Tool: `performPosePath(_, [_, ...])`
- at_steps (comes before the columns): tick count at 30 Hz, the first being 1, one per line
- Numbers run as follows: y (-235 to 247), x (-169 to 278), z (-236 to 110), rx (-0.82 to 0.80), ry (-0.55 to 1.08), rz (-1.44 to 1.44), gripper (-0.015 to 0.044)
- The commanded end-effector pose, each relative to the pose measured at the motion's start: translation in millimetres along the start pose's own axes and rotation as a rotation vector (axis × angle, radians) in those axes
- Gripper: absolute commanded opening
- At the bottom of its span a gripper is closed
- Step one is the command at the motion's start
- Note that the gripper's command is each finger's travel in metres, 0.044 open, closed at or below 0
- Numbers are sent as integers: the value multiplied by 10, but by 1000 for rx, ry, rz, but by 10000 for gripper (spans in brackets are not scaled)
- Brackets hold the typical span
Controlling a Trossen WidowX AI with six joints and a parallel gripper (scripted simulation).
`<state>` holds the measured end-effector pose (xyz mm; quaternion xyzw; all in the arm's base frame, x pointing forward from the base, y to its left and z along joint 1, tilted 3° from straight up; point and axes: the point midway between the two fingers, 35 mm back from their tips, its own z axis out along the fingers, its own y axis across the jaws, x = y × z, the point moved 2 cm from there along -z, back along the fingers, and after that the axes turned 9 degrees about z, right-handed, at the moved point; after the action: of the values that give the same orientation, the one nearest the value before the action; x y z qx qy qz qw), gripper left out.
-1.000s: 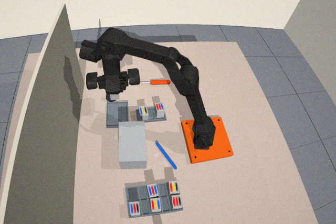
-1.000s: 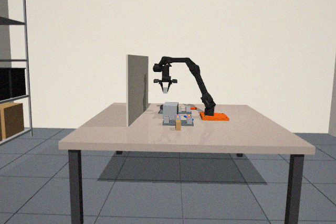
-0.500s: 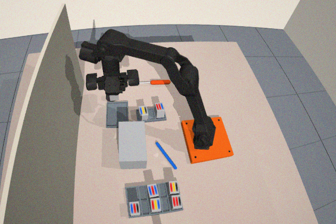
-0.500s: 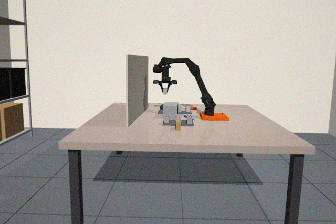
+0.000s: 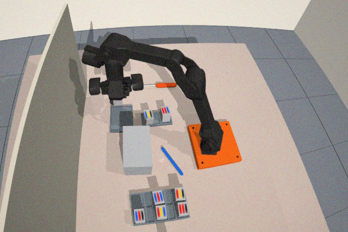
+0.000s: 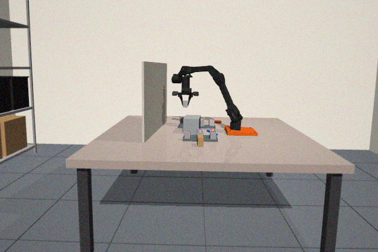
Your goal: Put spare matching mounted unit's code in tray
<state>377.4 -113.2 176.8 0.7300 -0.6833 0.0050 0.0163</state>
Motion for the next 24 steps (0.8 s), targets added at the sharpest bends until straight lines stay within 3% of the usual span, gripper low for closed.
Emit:
performPosePath(1, [-3, 5, 40, -2, 2, -4, 0])
performPosePath(24, [-27, 15, 195, -2, 2, -4, 0])
